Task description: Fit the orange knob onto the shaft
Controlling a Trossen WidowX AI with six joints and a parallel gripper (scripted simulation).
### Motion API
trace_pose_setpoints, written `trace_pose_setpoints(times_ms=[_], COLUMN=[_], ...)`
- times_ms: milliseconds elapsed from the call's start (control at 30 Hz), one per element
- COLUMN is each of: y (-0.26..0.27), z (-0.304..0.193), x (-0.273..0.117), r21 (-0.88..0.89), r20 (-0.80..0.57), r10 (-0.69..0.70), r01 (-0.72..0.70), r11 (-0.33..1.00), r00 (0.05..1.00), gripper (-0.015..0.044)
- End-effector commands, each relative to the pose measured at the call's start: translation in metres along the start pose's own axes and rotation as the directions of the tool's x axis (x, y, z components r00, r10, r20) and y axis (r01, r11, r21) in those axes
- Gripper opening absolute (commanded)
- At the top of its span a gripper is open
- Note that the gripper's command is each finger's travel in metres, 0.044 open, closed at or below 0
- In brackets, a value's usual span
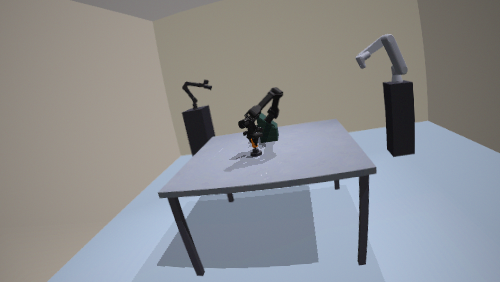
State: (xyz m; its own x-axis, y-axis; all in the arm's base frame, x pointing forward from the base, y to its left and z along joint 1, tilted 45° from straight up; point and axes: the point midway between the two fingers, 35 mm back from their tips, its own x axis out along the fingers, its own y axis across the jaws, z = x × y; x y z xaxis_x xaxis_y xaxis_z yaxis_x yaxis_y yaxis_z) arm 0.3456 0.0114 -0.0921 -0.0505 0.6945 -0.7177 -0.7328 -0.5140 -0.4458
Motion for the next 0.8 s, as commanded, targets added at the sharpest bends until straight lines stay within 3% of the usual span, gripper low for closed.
trace_pose_setpoints(times_ms=[0,467,667,767], y=[0.0002,-0.0006,-0.0009,-0.0012], z=[-0.0026,-0.0011,0.0008,0.0004], x=[-0.0003,-0.0033,-0.0042,-0.0039], r21=[-0.004,-0.013,-0.202,-0.212], r20=[-0.006,-0.006,-0.006,-0.006], r10=[-0.006,-0.006,-0.006,-0.006], r01=[0.006,0.006,0.005,0.005], r11=[1.000,1.000,0.979,0.977], r00=[1.000,1.000,1.000,1.000], gripper=[0.0000,0.0000,0.0000,0.0000])
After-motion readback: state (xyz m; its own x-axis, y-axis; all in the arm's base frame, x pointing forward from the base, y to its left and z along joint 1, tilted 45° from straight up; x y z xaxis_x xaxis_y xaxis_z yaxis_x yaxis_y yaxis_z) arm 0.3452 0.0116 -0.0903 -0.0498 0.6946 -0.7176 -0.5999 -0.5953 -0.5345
